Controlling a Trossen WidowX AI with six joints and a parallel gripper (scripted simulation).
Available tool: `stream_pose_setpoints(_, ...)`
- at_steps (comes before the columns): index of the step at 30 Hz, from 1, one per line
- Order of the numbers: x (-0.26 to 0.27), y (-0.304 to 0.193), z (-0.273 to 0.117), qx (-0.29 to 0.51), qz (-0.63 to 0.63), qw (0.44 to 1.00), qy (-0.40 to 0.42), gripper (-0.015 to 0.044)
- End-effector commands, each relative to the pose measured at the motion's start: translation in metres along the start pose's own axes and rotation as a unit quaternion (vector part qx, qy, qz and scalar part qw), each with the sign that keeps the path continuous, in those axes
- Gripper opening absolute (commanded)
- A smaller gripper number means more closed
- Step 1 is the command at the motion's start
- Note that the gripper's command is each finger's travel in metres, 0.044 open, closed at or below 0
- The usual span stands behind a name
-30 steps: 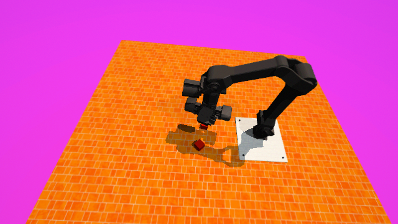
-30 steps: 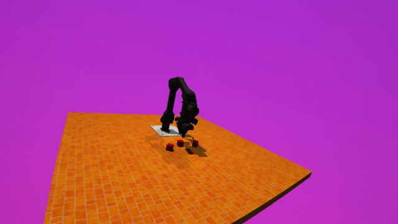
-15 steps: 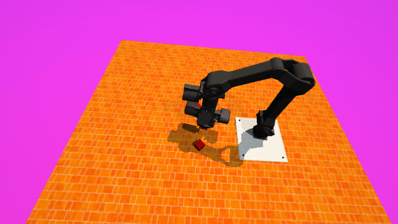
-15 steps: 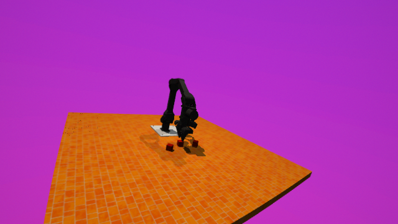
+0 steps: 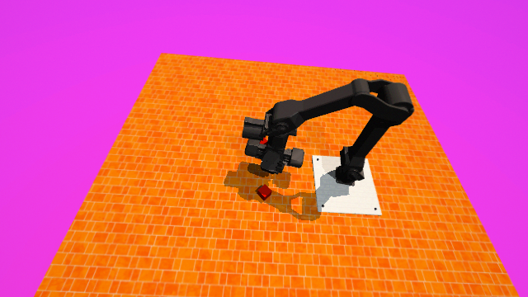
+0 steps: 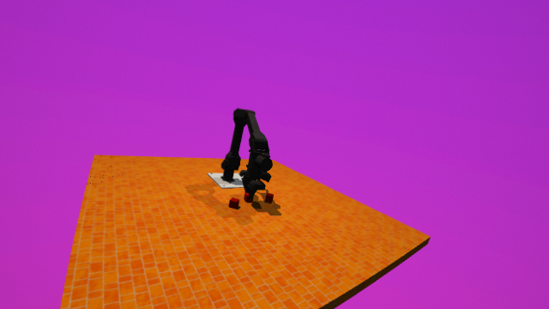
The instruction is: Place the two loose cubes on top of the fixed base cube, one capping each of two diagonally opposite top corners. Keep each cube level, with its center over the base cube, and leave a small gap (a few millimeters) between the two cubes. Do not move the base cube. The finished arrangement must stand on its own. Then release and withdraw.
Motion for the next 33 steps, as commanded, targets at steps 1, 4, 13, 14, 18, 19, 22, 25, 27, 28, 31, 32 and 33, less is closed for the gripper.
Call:
stream_pose_setpoints(1,0.000,0.000,0.005,-0.002,0.003,1.000,0.003,0.0186)
stream_pose_setpoints(4,0.000,0.000,0.005,-0.002,0.003,1.000,0.003,0.0107)
stream_pose_setpoints(13,-0.003,0.001,-0.009,-0.002,0.003,1.000,0.003,0.0105)
stream_pose_setpoints(14,-0.004,0.001,-0.012,-0.002,0.003,1.000,0.003,0.0105)
stream_pose_setpoints(18,-0.005,0.001,-0.024,-0.002,0.003,1.000,0.003,0.0105)
stream_pose_setpoints(19,-0.006,0.001,-0.027,-0.002,0.003,1.000,0.003,0.0105)
stream_pose_setpoints(22,-0.006,0.001,-0.037,-0.002,0.003,1.000,0.003,0.0105)
stream_pose_setpoints(25,-0.007,0.001,-0.046,-0.002,0.003,1.000,0.003,0.0105)
stream_pose_setpoints(27,-0.007,0.001,-0.053,-0.002,0.003,1.000,0.003,0.0105)
stream_pose_setpoints(28,-0.007,0.001,-0.056,-0.002,0.003,1.000,0.003,0.0105)
stream_pose_setpoints(31,-0.007,0.001,-0.065,-0.002,0.003,1.000,0.003,0.0105)
stream_pose_setpoints(32,-0.006,0.001,-0.069,-0.002,0.003,1.000,0.003,0.0105)
stream_pose_setpoints(33,-0.006,0.000,-0.072,-0.002,0.003,1.000,0.003,0.0105)
Point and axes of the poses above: the point midway between the two fingers, 35 mm back from their tips, its own z axis out along the fingers, its own x axis across the jaws, y = z × x, the point moved 7 cm from there along -z, back along the fingers, and after that the axes turned 2 degrees about -z, right-handed, at the moved point
